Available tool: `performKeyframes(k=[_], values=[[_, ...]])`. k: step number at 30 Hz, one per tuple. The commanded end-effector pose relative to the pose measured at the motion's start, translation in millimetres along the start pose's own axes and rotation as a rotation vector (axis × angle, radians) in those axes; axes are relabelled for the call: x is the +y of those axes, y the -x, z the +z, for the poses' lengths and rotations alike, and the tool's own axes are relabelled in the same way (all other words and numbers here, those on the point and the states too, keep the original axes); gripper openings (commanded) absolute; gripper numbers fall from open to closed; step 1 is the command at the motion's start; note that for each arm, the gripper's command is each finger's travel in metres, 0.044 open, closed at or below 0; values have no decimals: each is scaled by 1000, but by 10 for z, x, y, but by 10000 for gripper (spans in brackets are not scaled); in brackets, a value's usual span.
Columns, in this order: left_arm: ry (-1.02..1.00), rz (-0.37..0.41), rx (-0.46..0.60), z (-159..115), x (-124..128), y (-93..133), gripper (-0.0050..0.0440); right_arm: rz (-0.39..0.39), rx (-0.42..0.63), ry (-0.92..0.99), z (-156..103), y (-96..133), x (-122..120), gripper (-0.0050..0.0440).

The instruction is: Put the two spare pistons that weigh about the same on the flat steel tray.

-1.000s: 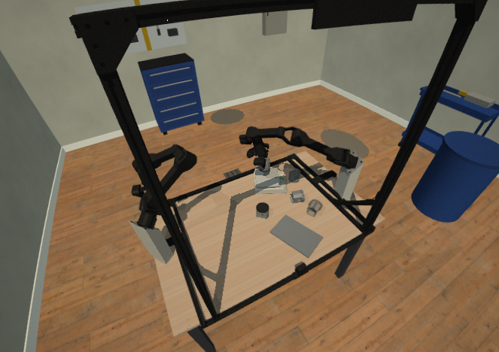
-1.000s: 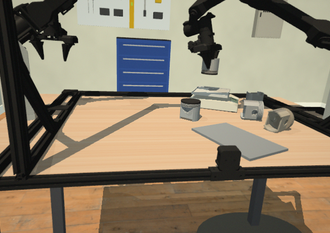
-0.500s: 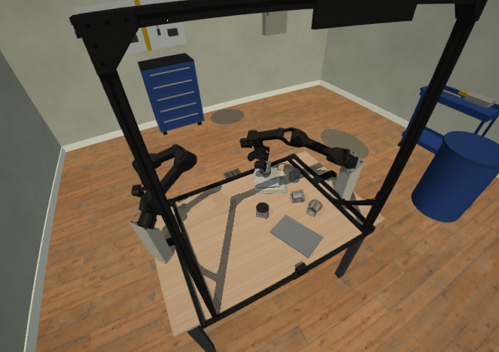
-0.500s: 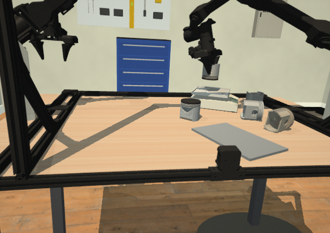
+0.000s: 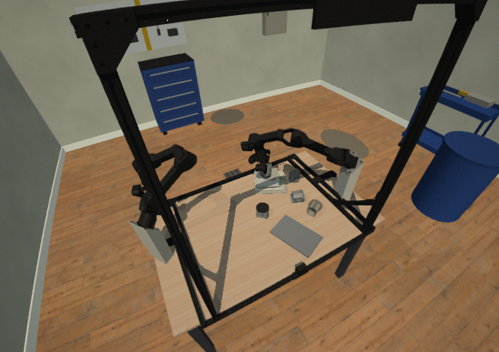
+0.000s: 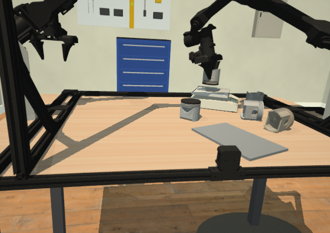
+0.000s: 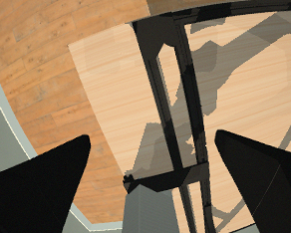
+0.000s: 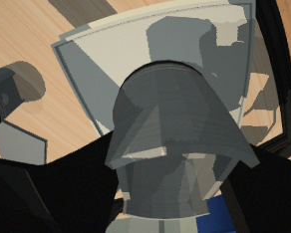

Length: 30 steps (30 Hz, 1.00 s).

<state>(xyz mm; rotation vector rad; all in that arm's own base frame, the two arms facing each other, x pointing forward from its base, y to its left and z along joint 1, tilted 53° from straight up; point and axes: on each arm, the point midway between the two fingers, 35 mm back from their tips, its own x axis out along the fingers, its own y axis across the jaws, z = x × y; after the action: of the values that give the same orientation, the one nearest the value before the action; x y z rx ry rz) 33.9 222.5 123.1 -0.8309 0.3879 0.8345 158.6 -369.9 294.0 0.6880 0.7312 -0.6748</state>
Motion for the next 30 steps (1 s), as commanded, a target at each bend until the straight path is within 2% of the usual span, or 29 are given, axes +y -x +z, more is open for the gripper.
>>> performKeyframes(k=[1,11,21,22,30], values=[[-1,-3,-1,0,-4,0,440,-7,4,-9,-8,-60,-14,158],[-1,-3,-1,0,-4,0,440,-7,4,-9,0,-226,-15,158],[-1,-3,-1,0,-4,0,440,-7,4,-9,4,-294,-16,158],[-1,-3,-1,0,-4,0,440,-7,4,-9,4,-294,-16,378],[-1,-3,-1,0,-4,0,440,-7,4,-9,4,-294,-16,378]])
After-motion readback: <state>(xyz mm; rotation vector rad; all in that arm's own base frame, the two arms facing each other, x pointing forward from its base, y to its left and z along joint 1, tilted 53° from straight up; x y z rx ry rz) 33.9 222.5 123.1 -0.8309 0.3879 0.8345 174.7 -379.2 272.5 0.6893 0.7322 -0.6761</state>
